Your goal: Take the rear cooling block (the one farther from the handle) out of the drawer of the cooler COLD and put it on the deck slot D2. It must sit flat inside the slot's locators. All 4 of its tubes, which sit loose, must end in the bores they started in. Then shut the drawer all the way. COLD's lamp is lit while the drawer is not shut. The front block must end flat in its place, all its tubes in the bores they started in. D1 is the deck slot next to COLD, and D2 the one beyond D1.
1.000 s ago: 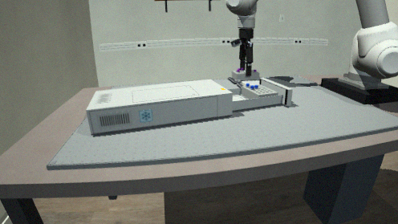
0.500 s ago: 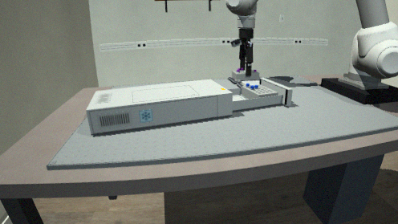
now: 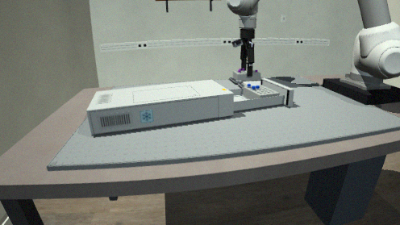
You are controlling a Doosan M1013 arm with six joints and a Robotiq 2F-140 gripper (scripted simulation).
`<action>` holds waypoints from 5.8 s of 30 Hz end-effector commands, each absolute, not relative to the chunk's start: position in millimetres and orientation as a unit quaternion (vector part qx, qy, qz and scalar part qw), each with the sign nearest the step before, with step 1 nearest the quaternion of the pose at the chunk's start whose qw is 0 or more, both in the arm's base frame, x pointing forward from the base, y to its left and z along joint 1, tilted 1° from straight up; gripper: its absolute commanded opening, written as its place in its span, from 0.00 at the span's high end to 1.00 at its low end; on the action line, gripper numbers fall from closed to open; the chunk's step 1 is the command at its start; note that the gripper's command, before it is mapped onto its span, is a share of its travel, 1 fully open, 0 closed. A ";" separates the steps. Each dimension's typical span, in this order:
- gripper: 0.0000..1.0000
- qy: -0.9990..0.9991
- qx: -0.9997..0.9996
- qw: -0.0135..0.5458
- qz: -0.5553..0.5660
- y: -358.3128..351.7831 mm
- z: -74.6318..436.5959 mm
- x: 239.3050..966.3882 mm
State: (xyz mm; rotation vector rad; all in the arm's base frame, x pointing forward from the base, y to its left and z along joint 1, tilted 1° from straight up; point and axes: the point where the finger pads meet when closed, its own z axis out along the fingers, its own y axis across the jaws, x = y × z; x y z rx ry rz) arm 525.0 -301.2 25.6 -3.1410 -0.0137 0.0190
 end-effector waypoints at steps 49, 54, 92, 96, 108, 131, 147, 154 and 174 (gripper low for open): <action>0.34 -0.004 -1.000 -0.001 0.005 -302.9 25.6 524.9; 0.34 -0.004 -1.000 -0.001 0.005 -302.9 25.6 524.9; 0.34 -0.004 -1.000 -0.001 0.005 -302.9 25.6 524.9; 0.34 -0.004 -1.000 -0.001 0.005 -302.9 25.6 524.9; 0.34 -0.004 -1.000 -0.001 0.005 -303.9 71.7 525.6; 0.34 -0.005 -1.000 -0.001 0.004 -303.9 97.5 526.5; 0.34 -0.005 -1.000 -0.001 0.004 -303.5 116.0 526.5; 0.34 -0.005 -1.000 -0.001 0.004 -303.4 125.4 526.6; 0.90 -0.114 -0.994 -0.001 0.004 -267.9 132.4 518.7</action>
